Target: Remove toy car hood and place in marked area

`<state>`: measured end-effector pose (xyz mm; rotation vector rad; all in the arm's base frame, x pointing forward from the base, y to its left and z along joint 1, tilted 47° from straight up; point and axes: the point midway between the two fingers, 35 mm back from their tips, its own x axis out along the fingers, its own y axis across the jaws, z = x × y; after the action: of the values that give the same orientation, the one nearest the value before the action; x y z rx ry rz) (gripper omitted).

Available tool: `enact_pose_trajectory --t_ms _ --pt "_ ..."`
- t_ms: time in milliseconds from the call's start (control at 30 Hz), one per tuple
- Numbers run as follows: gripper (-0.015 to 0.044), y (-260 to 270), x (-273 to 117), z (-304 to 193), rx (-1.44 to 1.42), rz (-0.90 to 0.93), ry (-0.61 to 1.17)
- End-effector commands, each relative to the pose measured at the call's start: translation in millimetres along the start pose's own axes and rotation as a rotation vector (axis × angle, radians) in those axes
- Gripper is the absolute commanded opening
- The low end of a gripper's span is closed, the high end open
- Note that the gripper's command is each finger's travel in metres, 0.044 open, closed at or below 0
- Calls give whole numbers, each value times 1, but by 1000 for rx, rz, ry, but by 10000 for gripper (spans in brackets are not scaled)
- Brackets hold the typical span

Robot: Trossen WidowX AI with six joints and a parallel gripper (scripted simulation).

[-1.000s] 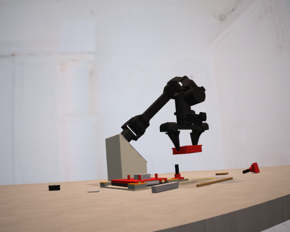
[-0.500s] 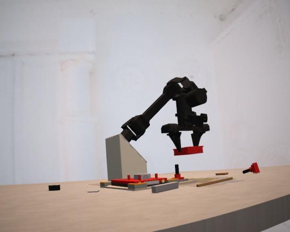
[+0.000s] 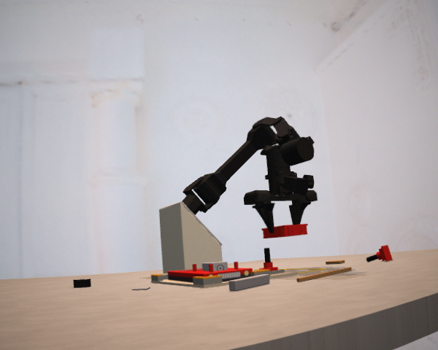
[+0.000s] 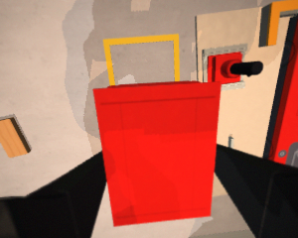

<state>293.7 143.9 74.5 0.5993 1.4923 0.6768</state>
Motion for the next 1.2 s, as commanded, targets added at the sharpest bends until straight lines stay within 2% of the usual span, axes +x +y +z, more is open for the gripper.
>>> enact_pose_trajectory --t_ms 0,1167 --pt "0 -1 3 0 3 -1 1" --pt "0 -1 25 1 3 -1 1"
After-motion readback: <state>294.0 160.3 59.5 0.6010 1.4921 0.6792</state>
